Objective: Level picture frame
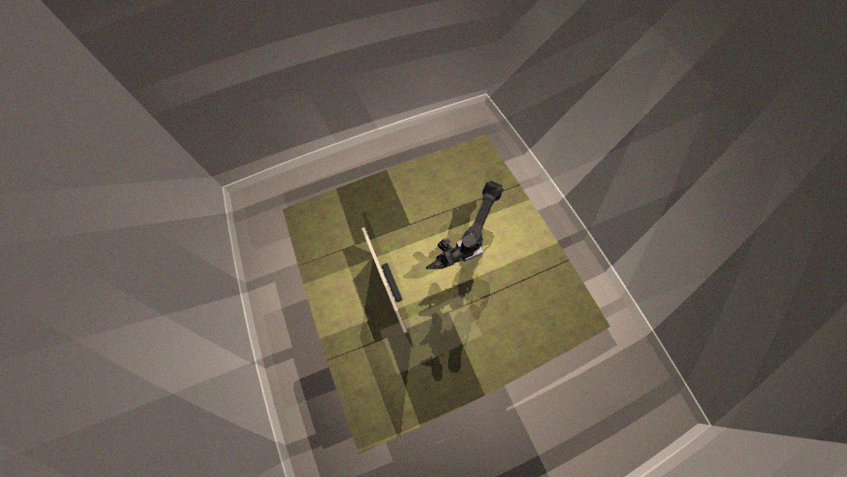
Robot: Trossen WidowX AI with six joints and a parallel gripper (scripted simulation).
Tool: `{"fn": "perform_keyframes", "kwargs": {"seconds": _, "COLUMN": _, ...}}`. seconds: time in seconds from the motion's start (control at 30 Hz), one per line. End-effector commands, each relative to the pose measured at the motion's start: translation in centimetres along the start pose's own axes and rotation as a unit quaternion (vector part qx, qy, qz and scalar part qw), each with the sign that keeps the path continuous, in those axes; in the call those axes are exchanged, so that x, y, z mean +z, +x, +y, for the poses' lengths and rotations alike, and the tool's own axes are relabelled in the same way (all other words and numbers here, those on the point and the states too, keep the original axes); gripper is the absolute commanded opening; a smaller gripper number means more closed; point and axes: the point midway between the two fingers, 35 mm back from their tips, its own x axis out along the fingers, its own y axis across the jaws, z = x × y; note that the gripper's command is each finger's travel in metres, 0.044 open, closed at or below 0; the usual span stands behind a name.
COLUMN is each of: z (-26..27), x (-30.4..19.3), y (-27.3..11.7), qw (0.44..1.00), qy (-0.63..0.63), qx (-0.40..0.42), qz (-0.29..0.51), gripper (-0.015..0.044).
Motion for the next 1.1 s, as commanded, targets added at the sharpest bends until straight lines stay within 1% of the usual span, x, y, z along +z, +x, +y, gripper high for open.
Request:
{"fn": "perform_keyframes", "kwargs": {"seconds": 0.0, "z": -1.5, "x": -0.1, "y": 2.2, "qw": 1.000, "qy": -0.004, "qx": -0.001, "qz": 0.000, "gripper": 0.0260}}
{"fn": "perform_keyframes", "kwargs": {"seconds": 0.13, "z": -3.0, "x": 0.2, "y": 4.0, "qw": 1.000, "qy": -0.004, "qx": 0.000, "qz": 0.000, "gripper": 0.0260}}
{"fn": "perform_keyframes", "kwargs": {"seconds": 0.73, "z": -3.0, "x": 0.3, "y": 4.4, "qw": 1.000, "qy": -0.004, "qx": 0.001, "qz": 0.000, "gripper": 0.0260}}
{"fn": "perform_keyframes", "kwargs": {"seconds": 0.87, "z": -2.6, "x": 0.2, "y": 6.5, "qw": 1.000, "qy": -0.004, "qx": 0.001, "qz": 0.000, "gripper": 0.0260}}
{"fn": "perform_keyframes", "kwargs": {"seconds": 1.07, "z": -2.9, "x": 0.3, "y": 11.5, "qw": 1.000, "qy": -0.004, "qx": 0.004, "qz": -0.001, "gripper": 0.0260}}
